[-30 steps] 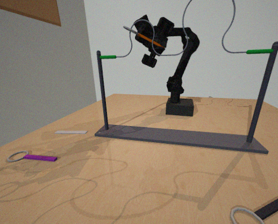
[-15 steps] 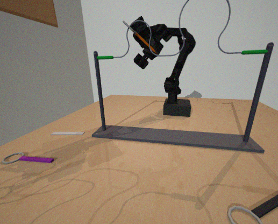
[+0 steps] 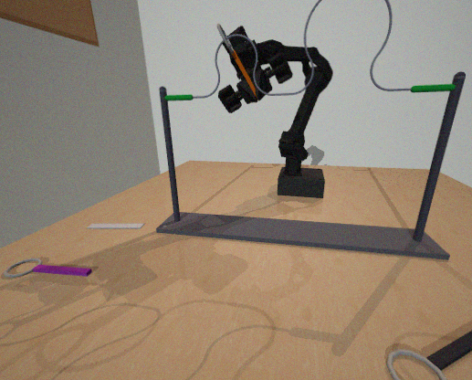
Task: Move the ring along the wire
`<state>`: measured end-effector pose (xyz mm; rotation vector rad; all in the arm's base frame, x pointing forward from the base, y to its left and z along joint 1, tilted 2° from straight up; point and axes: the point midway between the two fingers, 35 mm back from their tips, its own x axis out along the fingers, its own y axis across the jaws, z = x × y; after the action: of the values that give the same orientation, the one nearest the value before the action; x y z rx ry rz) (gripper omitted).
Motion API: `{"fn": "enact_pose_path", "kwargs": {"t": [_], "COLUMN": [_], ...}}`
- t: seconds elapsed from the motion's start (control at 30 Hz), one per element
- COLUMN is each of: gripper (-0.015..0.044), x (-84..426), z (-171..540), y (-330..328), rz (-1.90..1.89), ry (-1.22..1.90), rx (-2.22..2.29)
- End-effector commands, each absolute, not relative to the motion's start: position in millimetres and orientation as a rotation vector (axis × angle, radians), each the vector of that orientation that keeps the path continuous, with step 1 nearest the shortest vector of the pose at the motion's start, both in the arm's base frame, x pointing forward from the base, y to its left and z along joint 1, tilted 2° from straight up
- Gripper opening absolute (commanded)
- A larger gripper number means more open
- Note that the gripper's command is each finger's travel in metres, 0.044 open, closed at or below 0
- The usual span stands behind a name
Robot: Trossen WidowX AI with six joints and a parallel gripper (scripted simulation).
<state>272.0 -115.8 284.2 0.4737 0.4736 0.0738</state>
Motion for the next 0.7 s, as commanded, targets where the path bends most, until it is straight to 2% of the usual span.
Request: {"fn": "enact_pose_path", "kwargs": {"t": [0.0,0.67], "gripper": [-0.0150,-0.0150], "x": [272,271], "z": [281,275], "y": [-122,-154], "rz": [0.045,-0.091], "ry": [0.478,0.480], "rx": [0.382,-0.057]}}
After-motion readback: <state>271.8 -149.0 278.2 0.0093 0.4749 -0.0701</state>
